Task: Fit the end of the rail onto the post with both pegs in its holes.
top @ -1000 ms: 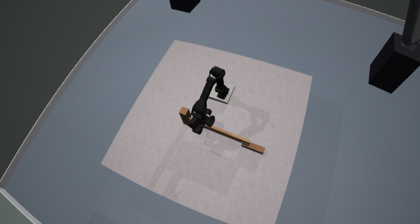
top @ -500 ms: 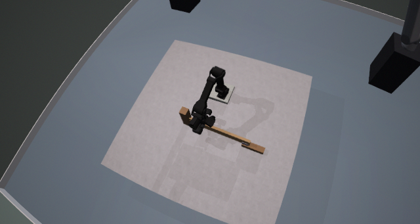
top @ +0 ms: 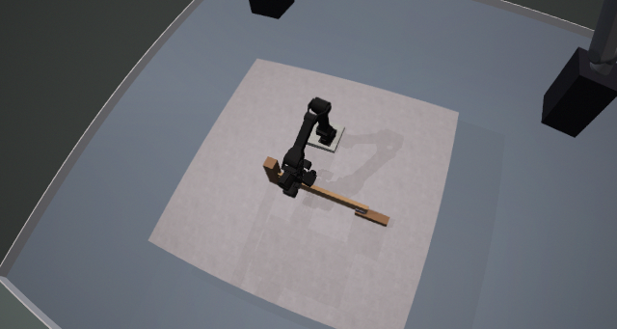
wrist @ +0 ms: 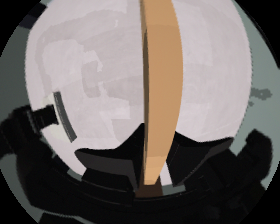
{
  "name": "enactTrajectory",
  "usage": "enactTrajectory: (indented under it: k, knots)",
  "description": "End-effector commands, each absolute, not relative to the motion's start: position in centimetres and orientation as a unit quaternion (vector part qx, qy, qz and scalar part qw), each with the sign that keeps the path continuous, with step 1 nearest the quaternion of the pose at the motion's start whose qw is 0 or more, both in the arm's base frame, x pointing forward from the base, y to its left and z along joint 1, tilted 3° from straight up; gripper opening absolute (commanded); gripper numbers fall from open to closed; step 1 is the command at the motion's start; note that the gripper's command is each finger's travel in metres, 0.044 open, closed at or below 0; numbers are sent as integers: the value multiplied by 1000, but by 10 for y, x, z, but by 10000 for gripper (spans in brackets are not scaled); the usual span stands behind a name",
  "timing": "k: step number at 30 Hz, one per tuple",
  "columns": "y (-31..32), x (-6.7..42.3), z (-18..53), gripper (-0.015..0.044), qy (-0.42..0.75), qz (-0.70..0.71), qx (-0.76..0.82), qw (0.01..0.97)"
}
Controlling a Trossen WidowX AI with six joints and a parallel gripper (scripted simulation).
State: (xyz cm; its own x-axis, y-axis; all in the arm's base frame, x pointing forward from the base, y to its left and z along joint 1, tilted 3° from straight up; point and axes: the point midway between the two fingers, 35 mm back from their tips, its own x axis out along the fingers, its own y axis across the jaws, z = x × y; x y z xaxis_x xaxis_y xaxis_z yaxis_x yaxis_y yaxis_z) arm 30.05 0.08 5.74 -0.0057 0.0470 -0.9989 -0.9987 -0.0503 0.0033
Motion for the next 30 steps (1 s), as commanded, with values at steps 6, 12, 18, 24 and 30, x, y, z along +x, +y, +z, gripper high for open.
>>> enactTrajectory:
  k: [6, 12, 18, 24, 30]
  knots:
    - [1, 301, 56, 0, 476, 525, -499, 499]
    - [-1, 301, 56, 0, 476, 525, -499, 499]
    - [-3, 301, 57, 0, 476, 525, -499, 499]
    - [-4, 301, 57, 0, 476, 525, -499, 499]
    - [-6, 301, 59, 0, 476, 525, -499, 499]
